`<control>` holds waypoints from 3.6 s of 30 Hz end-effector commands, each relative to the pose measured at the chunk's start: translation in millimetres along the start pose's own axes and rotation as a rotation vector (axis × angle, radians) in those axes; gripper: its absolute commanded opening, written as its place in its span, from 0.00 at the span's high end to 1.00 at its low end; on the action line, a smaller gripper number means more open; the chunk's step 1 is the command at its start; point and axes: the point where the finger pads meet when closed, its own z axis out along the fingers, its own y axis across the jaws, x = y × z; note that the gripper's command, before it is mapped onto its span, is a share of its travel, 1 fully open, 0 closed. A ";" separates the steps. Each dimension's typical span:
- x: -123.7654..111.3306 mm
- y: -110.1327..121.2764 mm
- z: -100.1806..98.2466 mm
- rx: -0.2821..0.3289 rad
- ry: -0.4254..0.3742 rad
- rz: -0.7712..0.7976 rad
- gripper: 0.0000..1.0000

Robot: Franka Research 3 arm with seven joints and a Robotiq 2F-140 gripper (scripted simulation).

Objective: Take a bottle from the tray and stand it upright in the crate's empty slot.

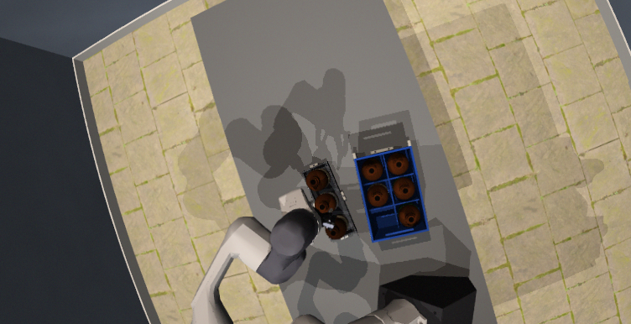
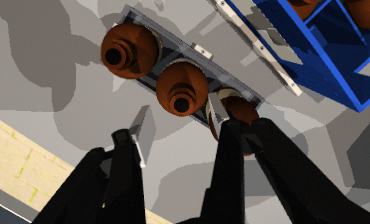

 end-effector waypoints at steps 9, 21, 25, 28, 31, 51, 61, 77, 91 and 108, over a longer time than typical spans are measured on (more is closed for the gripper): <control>-0.3 0.6 6.2 0.000 -0.001 -0.002 0.62; -0.3 0.6 17.9 0.000 -0.001 -0.002 0.62; -0.3 0.6 23.2 0.000 -0.001 -0.002 0.62; -0.3 0.6 27.1 0.000 -0.001 -0.002 0.62; -0.3 0.6 30.7 0.000 -0.001 -0.002 0.62; -0.3 0.6 42.5 0.000 -0.001 -0.002 0.62; -0.3 0.6 42.9 0.000 -0.001 -0.002 0.62; -0.3 0.6 42.9 0.000 -0.001 -0.002 0.62; -0.3 0.6 42.9 0.000 -0.001 -0.002 0.62; -0.3 0.6 42.9 0.000 -0.001 -0.002 1.00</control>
